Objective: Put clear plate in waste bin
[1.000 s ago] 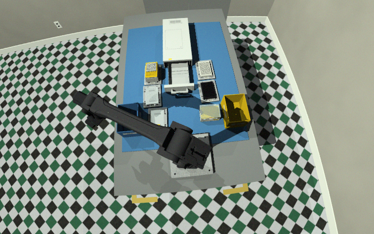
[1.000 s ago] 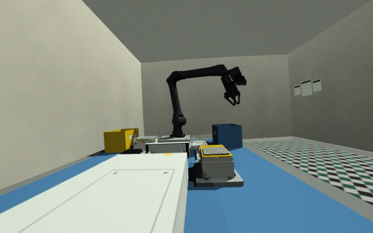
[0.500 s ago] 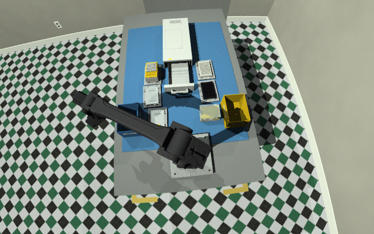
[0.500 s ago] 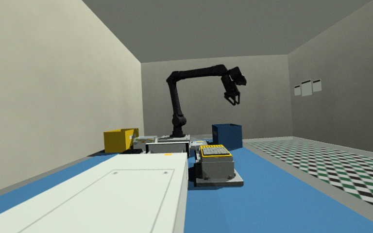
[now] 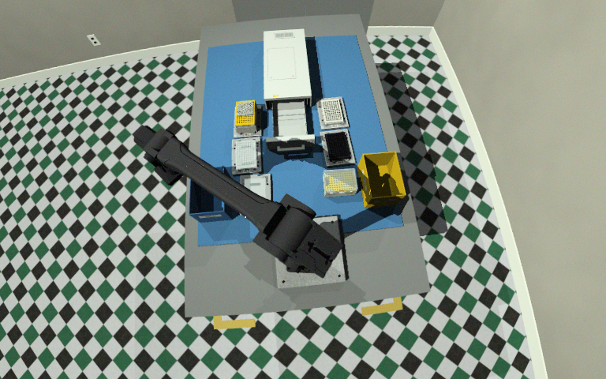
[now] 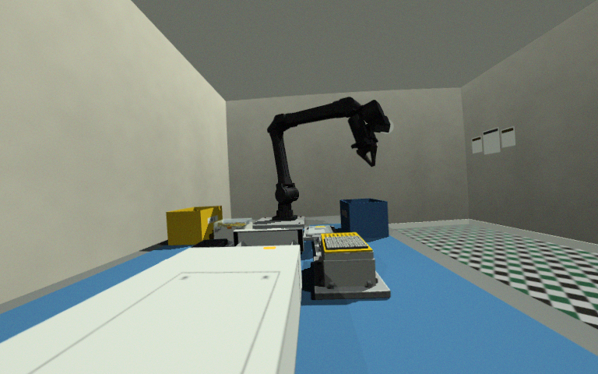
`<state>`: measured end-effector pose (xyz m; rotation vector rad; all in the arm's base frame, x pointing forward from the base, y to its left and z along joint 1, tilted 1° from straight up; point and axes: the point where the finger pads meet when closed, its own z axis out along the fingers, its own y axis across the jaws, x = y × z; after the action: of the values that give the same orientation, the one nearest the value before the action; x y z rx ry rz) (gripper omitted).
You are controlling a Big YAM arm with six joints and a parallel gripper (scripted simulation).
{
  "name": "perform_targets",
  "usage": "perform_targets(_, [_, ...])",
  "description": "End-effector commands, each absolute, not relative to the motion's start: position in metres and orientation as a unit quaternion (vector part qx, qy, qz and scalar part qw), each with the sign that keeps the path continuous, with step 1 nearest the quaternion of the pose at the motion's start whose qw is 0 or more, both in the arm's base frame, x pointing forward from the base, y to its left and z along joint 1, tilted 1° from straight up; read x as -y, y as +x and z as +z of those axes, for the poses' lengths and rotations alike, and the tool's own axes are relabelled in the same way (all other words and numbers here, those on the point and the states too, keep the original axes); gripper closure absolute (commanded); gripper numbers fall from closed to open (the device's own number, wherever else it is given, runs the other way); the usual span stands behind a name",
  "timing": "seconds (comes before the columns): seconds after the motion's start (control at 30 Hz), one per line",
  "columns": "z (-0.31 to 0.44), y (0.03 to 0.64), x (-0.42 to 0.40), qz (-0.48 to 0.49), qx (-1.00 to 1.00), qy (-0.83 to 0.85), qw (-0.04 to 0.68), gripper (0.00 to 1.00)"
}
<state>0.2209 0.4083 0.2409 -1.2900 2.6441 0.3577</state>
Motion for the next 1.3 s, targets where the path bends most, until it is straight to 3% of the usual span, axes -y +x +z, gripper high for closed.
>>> perform_targets(0.0, [0.245,0.228,-0.406,0.12,-0.886,-0.439,0.088,1.0])
perform_targets(1.27, [0.25,0.349,-0.287,0.06,-0.959,-0.268,0.07,1.0])
